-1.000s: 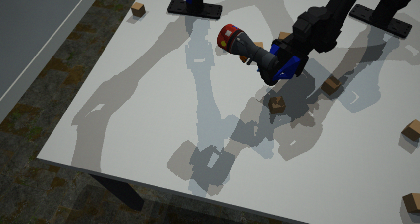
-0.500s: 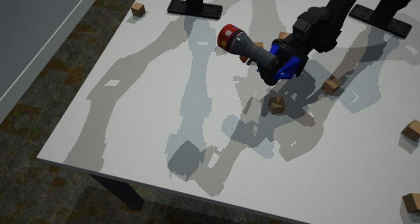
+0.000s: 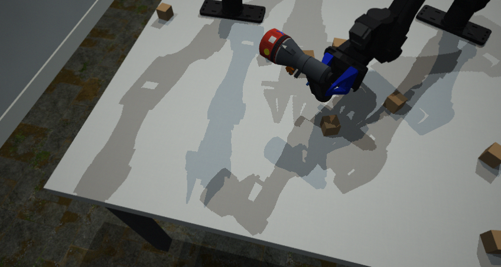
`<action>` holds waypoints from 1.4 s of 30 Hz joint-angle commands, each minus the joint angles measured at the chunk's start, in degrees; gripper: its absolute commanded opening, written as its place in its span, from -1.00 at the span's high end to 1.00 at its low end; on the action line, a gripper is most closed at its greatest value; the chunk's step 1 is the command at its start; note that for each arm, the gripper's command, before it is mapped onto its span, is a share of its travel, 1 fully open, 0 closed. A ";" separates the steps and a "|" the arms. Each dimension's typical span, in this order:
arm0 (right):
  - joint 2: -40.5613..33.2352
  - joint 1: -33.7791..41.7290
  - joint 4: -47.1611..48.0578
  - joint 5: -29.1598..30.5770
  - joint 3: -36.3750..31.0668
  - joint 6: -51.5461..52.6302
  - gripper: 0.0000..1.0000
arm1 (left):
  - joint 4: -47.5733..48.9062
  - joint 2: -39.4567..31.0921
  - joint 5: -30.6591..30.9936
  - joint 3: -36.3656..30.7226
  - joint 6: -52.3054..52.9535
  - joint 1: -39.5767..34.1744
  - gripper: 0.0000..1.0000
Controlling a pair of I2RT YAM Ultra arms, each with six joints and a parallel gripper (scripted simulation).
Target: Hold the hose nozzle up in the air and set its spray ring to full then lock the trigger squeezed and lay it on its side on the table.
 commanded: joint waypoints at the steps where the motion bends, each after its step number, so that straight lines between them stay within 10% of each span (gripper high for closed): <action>1: 1.07 0.33 2.64 -0.76 2.20 0.65 0.26 | 5.67 -2.09 0.27 2.15 -0.56 -0.49 0.28; 42: 0.00 1.00 0.77 1.05 2.58 -0.22 0.26 | -1.56 -3.70 -0.44 2.93 -2.49 1.31 0.28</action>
